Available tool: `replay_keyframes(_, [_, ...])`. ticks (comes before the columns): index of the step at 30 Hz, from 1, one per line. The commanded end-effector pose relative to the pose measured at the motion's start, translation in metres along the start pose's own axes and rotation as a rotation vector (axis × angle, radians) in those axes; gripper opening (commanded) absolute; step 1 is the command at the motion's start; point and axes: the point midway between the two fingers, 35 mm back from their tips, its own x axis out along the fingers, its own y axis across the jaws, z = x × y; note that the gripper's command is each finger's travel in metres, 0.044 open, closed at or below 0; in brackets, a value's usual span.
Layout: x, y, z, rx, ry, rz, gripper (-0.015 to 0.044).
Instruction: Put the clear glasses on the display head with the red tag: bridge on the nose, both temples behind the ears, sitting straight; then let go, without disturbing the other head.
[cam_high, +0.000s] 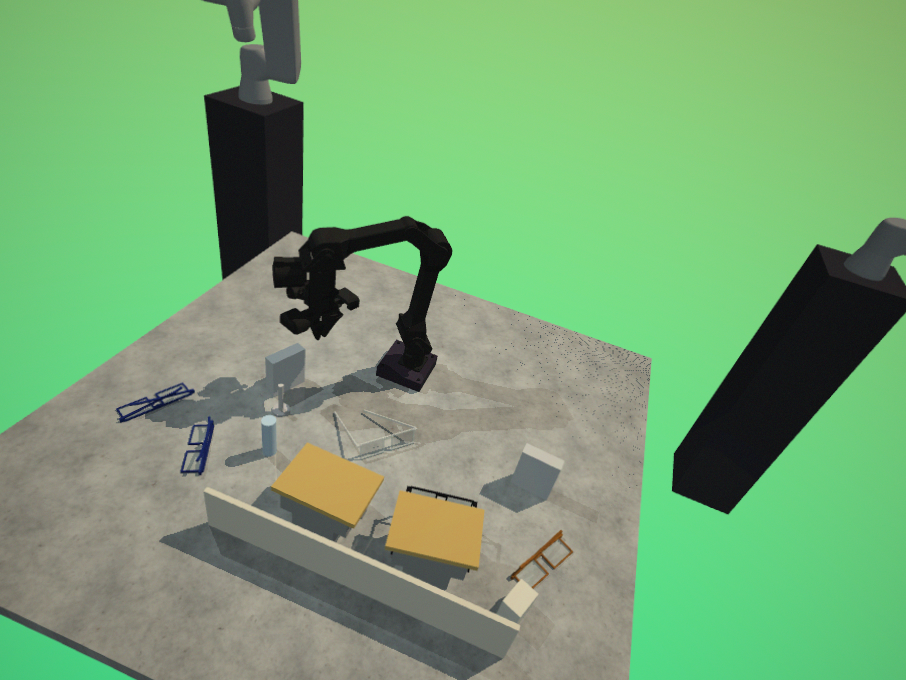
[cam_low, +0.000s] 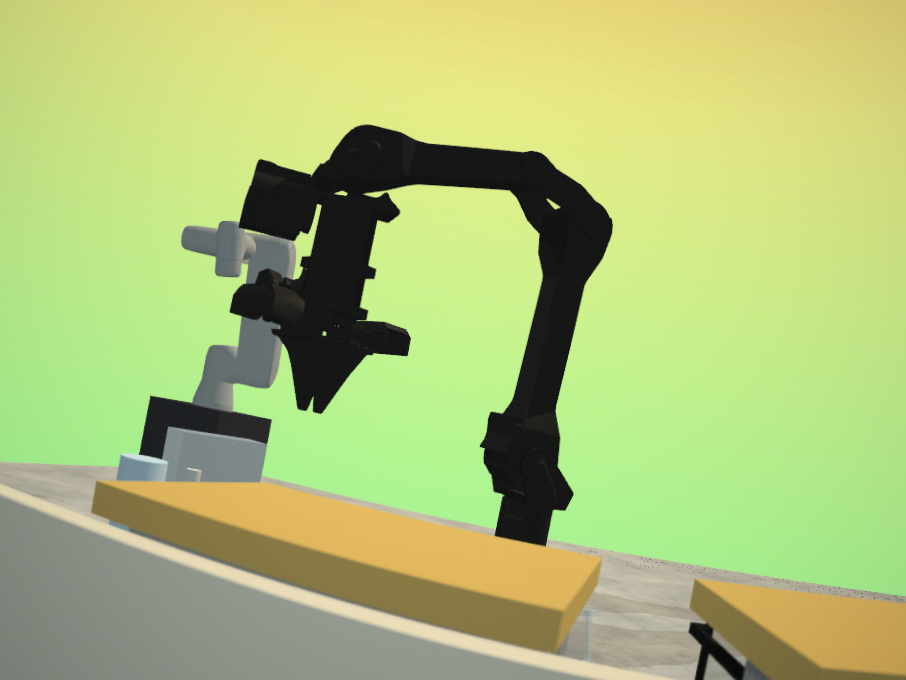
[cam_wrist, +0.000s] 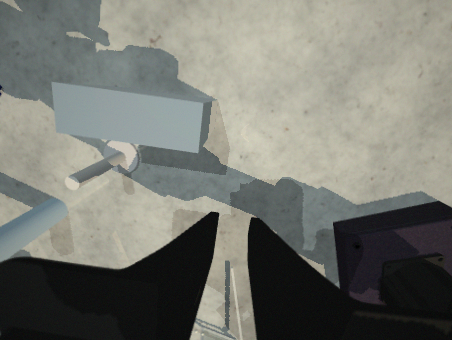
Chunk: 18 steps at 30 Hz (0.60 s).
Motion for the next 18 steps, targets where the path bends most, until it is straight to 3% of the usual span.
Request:
replay_keyframes(1, [-0.006, 0.032, -0.009, -0.413, -0.004, 0.0, 0.0])
replay_keyframes(13, [-0.008, 0.129, -0.06, -1.813, -0.01, 0.007, 0.0])
replay_keyframes(18, [-0.005, 0.152, -0.08, -2.185, -0.015, 0.01, 0.0])
